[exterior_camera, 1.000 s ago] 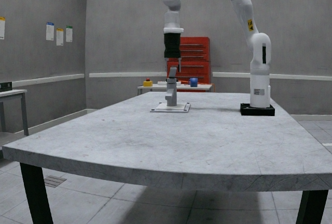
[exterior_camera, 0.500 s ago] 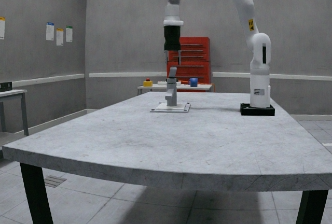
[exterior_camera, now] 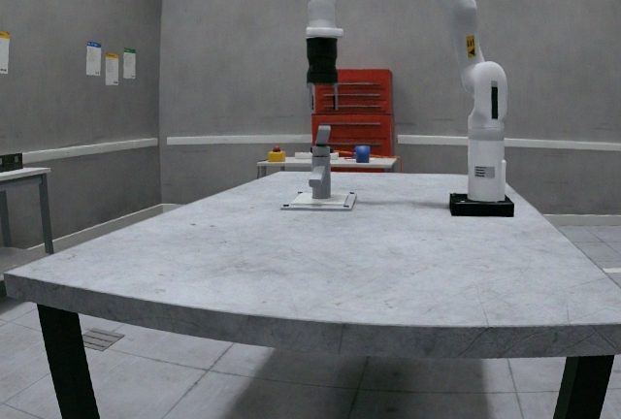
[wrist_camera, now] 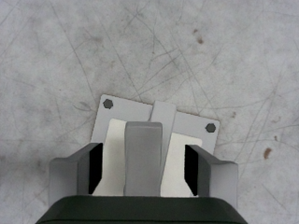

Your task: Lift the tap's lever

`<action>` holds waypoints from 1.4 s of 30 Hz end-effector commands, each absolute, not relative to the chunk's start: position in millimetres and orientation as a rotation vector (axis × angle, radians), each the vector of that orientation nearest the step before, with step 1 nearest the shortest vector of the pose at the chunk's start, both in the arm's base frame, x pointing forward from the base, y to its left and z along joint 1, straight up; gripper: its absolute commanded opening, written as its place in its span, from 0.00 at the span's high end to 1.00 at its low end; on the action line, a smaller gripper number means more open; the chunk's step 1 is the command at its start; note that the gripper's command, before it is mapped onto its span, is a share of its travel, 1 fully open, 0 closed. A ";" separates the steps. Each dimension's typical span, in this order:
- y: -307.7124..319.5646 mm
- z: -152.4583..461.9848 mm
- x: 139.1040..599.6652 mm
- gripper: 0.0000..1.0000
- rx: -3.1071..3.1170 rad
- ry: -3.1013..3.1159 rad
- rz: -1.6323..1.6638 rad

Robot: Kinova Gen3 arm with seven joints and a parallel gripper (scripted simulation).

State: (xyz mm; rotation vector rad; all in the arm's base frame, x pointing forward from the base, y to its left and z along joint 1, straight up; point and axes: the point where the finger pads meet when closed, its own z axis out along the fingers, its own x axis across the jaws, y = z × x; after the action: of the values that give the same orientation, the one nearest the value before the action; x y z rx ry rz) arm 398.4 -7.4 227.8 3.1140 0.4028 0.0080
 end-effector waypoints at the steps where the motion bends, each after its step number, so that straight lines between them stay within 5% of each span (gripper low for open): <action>1: -7.4 229.2 398.7 0.00 3.114 0.403 0.011; 6: -7.4 230.0 398.7 0.00 3.114 0.403 0.011; 7: -7.4 230.0 398.7 1.00 3.114 0.403 0.011; 42: -7.4 230.0 398.7 1.00 3.114 0.403 0.011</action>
State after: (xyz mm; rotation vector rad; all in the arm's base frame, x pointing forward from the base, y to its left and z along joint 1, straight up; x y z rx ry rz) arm 398.3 -7.4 229.3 3.1140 0.4028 0.0077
